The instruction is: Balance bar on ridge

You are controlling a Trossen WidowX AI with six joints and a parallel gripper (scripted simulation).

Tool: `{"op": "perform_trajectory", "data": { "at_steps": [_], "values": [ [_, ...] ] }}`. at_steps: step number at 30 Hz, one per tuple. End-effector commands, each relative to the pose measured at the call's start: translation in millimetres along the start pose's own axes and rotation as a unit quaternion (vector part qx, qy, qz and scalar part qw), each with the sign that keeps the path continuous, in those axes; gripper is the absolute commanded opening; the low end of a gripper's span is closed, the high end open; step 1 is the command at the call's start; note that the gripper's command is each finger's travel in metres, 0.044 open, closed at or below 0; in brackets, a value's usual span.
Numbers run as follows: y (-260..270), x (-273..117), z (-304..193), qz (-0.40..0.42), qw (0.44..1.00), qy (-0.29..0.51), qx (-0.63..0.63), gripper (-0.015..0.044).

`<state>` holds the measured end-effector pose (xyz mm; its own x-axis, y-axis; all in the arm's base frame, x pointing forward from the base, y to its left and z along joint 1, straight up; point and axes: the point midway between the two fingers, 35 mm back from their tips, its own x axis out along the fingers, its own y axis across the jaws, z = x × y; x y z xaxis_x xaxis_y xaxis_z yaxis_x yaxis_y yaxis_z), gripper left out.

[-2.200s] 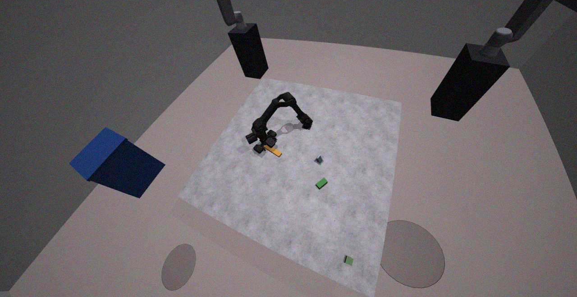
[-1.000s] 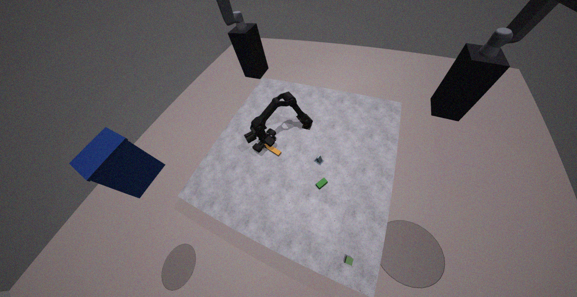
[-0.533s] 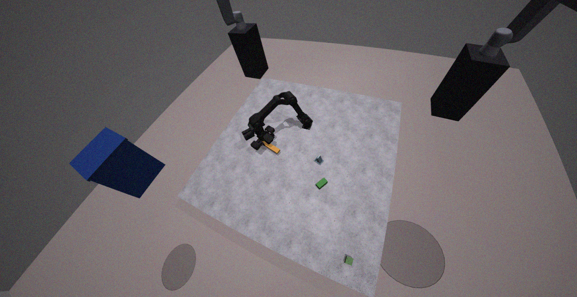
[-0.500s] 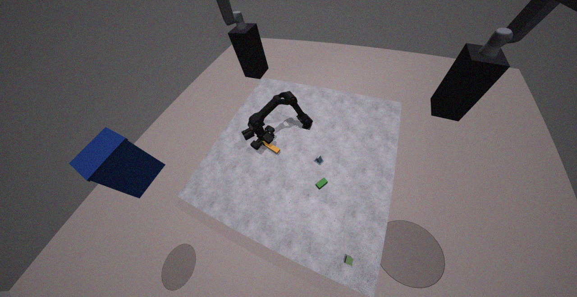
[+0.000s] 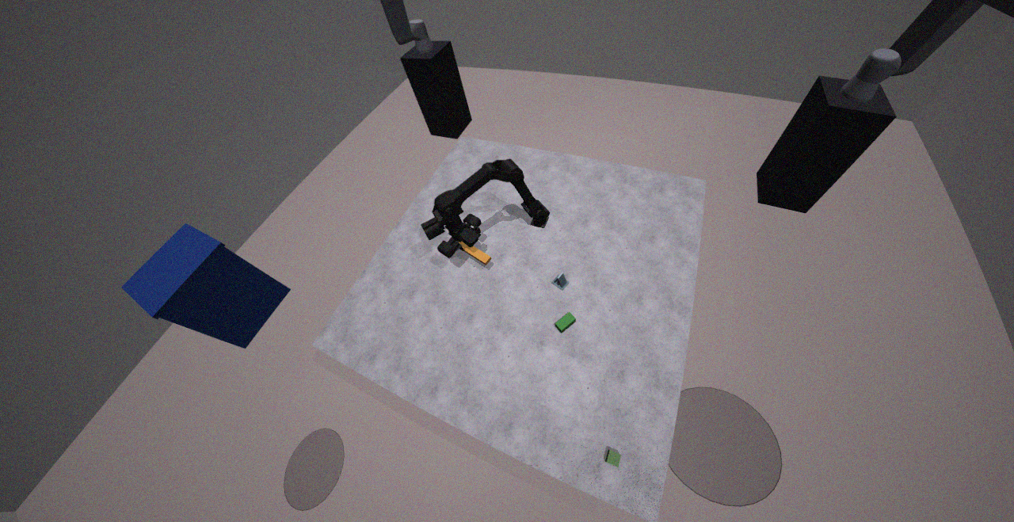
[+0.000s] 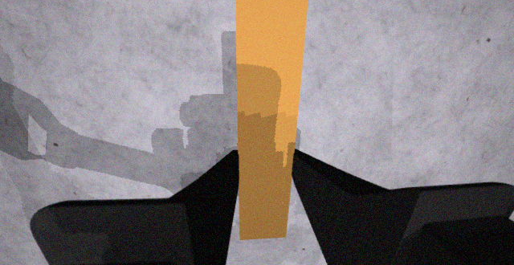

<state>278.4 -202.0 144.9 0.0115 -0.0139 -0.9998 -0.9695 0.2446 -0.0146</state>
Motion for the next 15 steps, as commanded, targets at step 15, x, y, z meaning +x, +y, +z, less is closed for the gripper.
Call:
{"op": "perform_trajectory", "data": {
  "at_steps": [15],
  "values": [
    [-7, -18, 42, -0.007, 1.0, -0.002, 0.003, 0.0]
  ]
}}
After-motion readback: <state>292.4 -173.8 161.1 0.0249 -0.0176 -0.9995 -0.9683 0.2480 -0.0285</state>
